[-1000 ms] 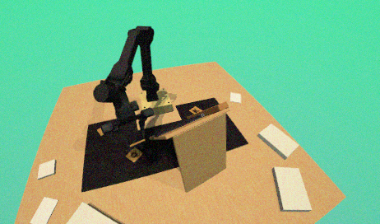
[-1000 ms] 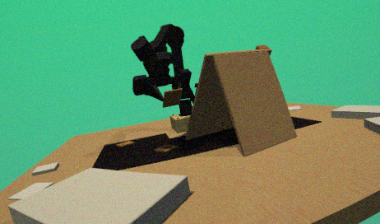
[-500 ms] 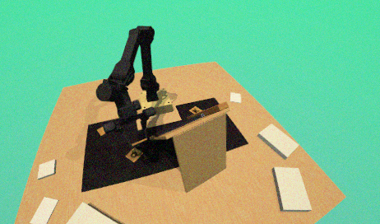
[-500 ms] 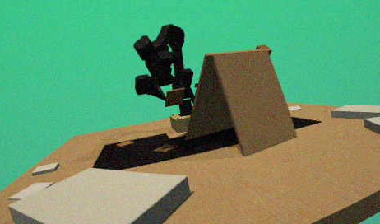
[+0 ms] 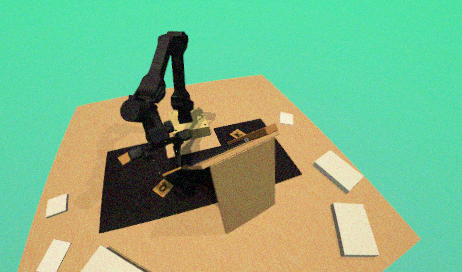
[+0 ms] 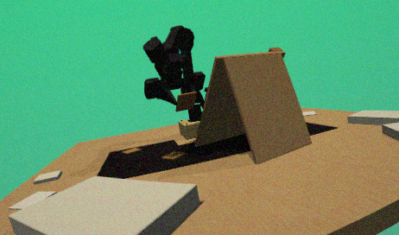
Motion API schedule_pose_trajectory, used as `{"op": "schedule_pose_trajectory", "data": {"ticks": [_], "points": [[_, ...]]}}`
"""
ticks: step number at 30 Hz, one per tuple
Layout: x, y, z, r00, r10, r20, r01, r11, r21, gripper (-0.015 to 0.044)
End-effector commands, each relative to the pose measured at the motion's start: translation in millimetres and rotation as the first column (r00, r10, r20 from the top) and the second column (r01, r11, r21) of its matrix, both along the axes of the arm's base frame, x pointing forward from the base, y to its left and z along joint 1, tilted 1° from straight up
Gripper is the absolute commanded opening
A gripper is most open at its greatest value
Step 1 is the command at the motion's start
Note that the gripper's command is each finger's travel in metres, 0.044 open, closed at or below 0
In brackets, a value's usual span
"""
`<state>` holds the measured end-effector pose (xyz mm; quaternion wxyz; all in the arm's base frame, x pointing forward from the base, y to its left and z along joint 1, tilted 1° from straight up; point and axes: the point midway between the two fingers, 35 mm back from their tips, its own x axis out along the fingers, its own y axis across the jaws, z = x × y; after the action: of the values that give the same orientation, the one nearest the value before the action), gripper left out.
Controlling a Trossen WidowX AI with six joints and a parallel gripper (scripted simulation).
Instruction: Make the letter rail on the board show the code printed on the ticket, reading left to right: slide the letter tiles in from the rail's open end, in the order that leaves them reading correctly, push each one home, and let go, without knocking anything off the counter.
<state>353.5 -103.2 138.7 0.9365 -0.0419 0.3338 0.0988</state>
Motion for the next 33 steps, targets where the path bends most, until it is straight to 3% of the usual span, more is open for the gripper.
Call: {"op": "schedule_pose_trajectory", "data": {"ticks": [1, 33], "points": [[-1, 3, 0, 1.0, -0.004, -0.002, 0.004, 1.0, 0.001, 0.0], [-4, 19, -1, 1.0, -0.004, -0.002, 0.004, 1.0, 0.003, 0.0]]}}
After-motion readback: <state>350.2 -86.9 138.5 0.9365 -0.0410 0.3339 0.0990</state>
